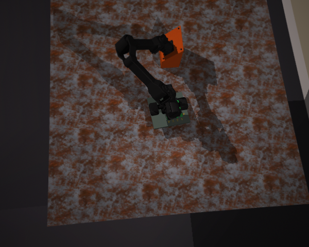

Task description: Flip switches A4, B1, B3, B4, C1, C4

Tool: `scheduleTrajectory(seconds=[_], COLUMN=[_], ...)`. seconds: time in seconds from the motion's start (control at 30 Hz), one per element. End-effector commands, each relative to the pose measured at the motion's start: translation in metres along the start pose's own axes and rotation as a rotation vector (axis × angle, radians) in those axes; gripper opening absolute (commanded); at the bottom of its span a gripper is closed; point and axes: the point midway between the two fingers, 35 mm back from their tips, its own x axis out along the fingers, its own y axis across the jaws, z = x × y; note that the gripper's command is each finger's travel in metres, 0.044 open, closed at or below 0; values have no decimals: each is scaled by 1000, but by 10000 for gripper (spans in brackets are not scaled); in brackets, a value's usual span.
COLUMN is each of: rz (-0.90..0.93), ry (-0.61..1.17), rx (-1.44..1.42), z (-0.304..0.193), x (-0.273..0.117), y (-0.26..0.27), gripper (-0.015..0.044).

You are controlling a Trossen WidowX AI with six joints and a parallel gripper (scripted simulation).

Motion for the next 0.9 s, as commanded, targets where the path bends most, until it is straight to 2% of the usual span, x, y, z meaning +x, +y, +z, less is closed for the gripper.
scheduleTrajectory(seconds=[0.0, 0.87], rz=[-4, -4], ry=[0, 0], rx=[-4, -4], z=[0, 0], x=[1, 4], y=[0, -1], gripper=[0, 0])
